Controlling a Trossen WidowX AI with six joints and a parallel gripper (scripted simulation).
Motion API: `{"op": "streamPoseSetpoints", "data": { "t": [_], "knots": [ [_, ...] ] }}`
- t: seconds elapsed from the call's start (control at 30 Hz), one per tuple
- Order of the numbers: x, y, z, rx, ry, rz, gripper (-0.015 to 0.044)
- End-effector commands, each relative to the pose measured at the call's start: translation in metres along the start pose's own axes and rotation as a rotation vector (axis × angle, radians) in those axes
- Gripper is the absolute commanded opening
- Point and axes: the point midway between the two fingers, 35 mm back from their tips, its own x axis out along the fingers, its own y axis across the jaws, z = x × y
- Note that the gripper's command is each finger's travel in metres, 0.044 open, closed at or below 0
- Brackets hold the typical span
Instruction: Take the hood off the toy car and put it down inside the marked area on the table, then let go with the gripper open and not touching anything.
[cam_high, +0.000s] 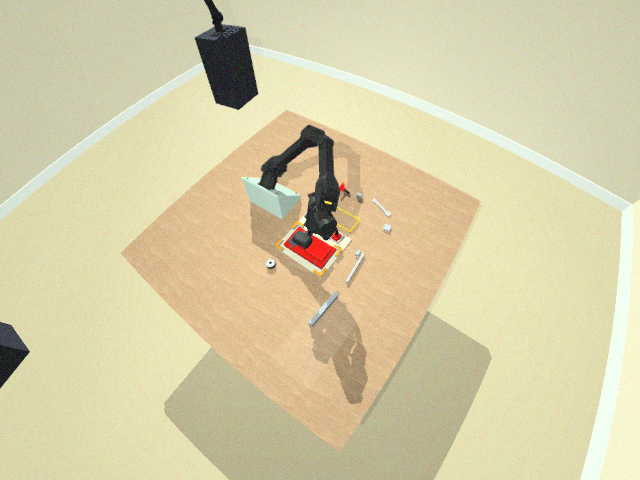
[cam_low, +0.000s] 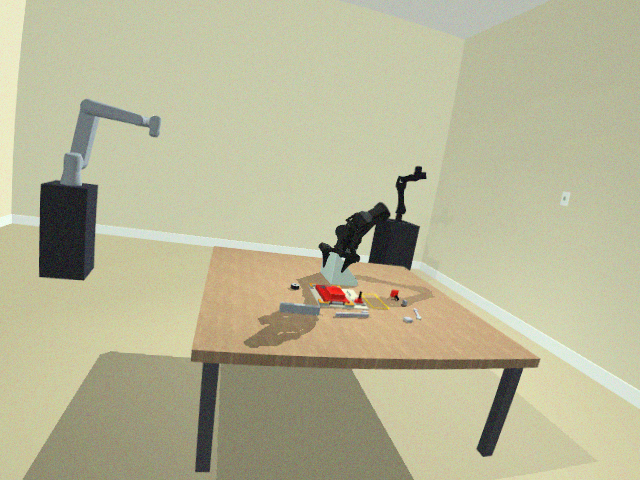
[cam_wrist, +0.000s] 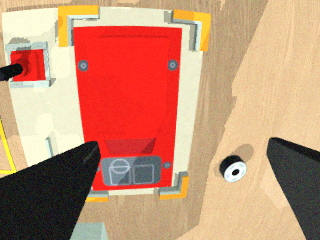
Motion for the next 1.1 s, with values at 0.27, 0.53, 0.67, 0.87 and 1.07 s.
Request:
{"op": "streamPoseSetpoints", "data": {
  "t": [0.27, 0.53, 0.67, 0.87, 1.07],
  "knots": [
    [0.032, 0.024, 0.004, 0.069, -0.039, 0.200, 0.0440],
    [0.038, 0.025, 0.005, 0.069, -0.039, 0.200, 0.0440],
    [0.042, 0.026, 0.005, 0.069, -0.039, 0.200, 0.0440],
    [0.047, 0.027, 0.006, 0.069, -0.039, 0.200, 0.0440],
    [0.053, 0.029, 0.007, 0.069, -0.039, 0.200, 0.0440]
  ]
}}
